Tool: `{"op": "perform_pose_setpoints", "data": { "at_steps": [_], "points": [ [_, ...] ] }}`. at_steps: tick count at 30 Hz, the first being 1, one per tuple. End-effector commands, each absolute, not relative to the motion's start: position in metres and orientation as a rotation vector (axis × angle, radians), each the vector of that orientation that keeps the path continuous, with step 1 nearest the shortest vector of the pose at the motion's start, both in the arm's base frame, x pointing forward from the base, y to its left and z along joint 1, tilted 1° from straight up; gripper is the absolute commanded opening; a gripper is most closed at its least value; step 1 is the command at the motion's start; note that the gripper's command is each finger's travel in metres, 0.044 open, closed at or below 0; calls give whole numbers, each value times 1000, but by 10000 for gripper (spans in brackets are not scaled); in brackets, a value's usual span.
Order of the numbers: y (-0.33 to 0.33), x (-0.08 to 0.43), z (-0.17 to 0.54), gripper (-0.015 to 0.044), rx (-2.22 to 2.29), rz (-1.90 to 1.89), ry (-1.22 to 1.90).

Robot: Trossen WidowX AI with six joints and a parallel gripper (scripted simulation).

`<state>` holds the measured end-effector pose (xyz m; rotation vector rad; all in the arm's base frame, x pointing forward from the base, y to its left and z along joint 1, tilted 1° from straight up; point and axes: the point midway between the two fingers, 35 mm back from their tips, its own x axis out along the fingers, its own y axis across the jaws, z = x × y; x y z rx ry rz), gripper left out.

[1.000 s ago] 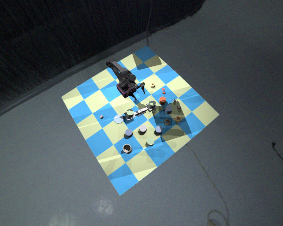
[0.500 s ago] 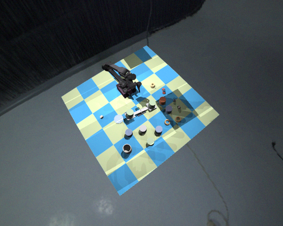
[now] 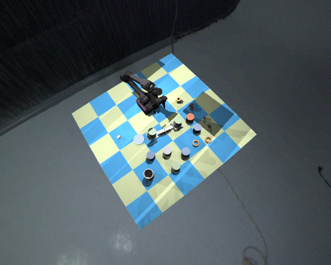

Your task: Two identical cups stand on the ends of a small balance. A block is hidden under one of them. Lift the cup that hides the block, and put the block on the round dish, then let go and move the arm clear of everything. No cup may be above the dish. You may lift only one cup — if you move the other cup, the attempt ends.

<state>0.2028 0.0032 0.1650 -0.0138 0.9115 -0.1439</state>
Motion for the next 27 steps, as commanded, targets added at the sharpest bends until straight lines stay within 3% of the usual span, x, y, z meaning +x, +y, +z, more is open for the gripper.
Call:
{"op": "perform_pose_setpoints", "data": {
  "at_steps": [1, 27],
  "points": [
    [11, 214, 165, 440, -103, -73, 975],
    [64, 293, 126, 440, -708, 531, 1261]
  ]
}}
